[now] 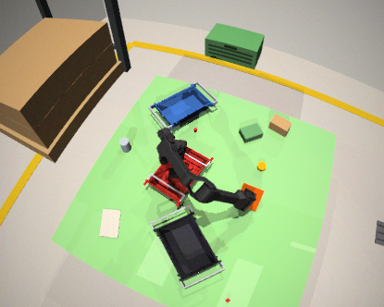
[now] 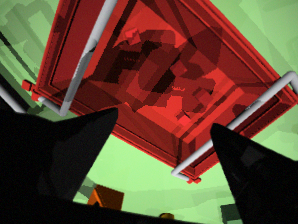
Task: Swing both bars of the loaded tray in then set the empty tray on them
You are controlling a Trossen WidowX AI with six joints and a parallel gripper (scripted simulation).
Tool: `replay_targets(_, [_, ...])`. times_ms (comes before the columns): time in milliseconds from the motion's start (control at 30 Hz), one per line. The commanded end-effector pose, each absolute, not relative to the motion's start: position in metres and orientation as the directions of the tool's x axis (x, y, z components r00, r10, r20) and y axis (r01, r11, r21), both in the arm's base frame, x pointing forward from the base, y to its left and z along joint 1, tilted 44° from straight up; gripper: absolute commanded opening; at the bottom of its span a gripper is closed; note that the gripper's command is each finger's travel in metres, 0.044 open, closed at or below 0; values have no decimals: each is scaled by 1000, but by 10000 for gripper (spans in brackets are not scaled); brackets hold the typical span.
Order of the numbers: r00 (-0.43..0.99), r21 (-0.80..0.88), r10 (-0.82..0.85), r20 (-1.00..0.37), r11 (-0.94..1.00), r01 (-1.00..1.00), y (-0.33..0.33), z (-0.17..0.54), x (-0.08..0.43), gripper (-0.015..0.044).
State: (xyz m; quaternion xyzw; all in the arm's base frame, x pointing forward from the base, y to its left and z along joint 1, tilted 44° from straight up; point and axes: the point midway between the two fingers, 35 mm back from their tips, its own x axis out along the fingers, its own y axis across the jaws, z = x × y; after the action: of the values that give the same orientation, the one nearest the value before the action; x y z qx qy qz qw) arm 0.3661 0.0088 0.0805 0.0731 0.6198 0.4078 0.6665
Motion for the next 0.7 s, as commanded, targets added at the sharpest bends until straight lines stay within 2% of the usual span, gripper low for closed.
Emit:
replay_targets(0, [-98, 492, 620, -779, 506, -708, 55, 126, 341, 440])
replay_targets(167, [-86, 286, 611, -787, 237, -928, 104, 174, 296, 440])
replay_targets(333, [-77, 34, 619, -781, -80, -996, 140, 211, 238, 440])
replay_targets(500, [-75, -225, 642, -763, -373, -900, 160, 236, 175, 440])
replay_targets(667, [-87, -464, 675, -733, -589, -662, 165, 249, 110, 440])
